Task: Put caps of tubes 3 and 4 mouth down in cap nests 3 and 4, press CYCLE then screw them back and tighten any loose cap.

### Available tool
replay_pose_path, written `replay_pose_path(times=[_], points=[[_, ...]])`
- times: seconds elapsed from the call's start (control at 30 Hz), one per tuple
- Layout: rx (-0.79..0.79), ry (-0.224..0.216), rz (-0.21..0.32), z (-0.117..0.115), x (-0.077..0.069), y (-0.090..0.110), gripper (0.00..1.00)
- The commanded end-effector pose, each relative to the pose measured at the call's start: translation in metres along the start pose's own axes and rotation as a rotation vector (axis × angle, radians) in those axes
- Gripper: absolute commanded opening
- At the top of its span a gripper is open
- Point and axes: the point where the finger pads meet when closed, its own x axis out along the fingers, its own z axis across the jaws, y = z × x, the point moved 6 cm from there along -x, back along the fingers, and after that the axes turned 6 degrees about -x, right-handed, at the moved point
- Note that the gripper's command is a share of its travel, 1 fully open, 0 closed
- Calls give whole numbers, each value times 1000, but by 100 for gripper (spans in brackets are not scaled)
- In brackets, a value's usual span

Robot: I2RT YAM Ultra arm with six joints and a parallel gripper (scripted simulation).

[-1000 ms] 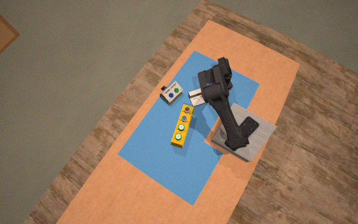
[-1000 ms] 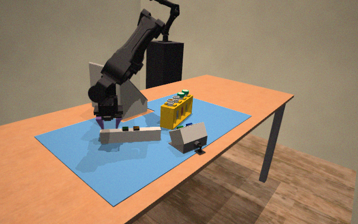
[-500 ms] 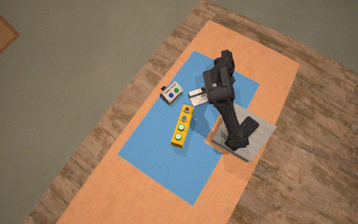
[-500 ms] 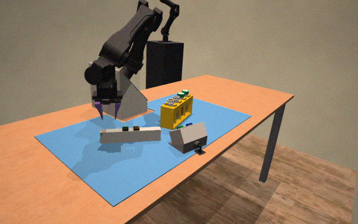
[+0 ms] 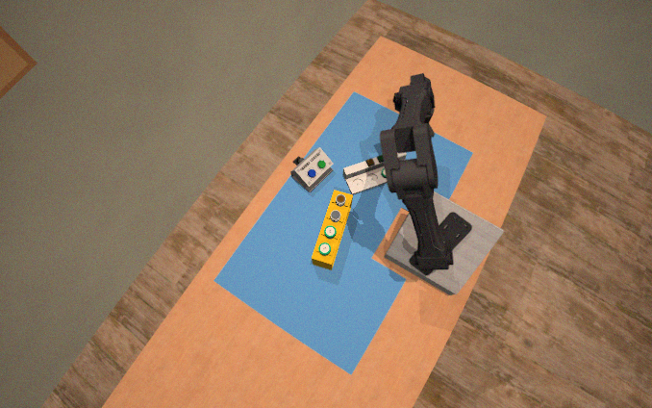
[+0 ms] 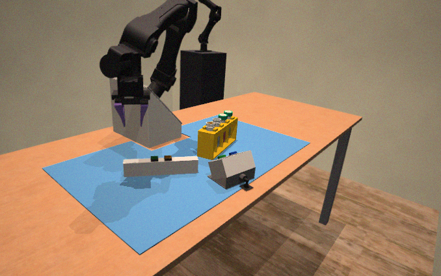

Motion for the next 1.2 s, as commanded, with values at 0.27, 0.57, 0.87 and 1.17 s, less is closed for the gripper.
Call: replay_pose_path(times=[0.27, 0.57, 0.87, 1.17], points=[[-85, -3, -5, 9, -16, -1, 0], [-585, -3, -6, 56, -7, -16, 0], [-602, -5, -6, 126, 6, -38, 0], [-602, -6, -7, 181, 16, -56, 0]])
